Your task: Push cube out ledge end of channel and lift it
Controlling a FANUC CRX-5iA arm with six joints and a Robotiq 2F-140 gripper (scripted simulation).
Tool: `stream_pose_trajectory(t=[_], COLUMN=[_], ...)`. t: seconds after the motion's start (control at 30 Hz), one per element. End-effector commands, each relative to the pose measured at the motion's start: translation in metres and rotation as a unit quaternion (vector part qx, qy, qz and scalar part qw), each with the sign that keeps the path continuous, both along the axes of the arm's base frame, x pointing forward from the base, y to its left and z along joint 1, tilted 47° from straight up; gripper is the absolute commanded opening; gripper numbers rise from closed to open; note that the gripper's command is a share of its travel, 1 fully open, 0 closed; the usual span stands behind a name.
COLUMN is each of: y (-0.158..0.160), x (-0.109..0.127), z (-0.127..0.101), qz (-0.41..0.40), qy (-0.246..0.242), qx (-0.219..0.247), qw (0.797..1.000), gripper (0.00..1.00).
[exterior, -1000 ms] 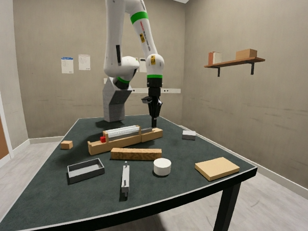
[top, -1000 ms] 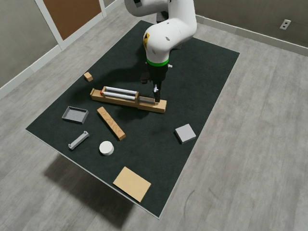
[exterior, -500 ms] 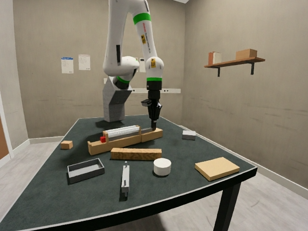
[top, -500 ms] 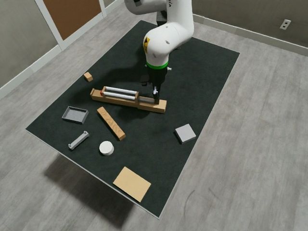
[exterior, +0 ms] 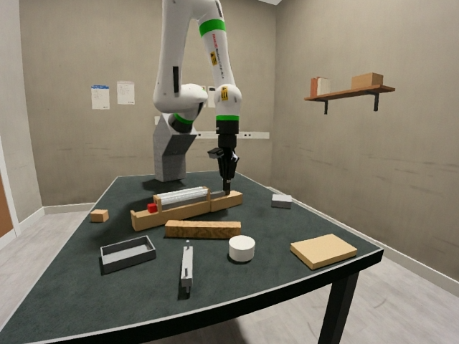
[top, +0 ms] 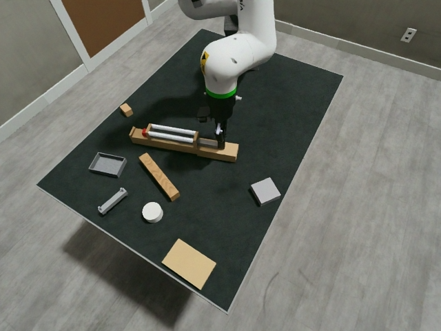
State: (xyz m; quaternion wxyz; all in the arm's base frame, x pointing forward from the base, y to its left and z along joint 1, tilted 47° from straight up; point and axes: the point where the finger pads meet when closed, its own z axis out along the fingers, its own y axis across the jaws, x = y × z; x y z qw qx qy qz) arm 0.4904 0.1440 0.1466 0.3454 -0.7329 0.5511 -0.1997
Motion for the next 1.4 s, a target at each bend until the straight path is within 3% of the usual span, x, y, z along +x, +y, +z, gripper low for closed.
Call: stream_pose_trajectory(t=[0.0, 0.9, 1.2, 1.37], y=[-0.003, -0.024, -0.042, -0.043], x=[0.001, 0.007, -0.036, -0.039], z=[0.0, -0.001, 0.043, 0.046], qz=[0.0, 0.0, 0.0, 0.0], qy=[0.0, 0.0, 0.0, 0.0], qx=[0.0, 0.0, 0.0, 0.0], qw=[1.0, 1.0, 1.0, 1.0], gripper=[0.1, 0.1, 0.1, 0.1])
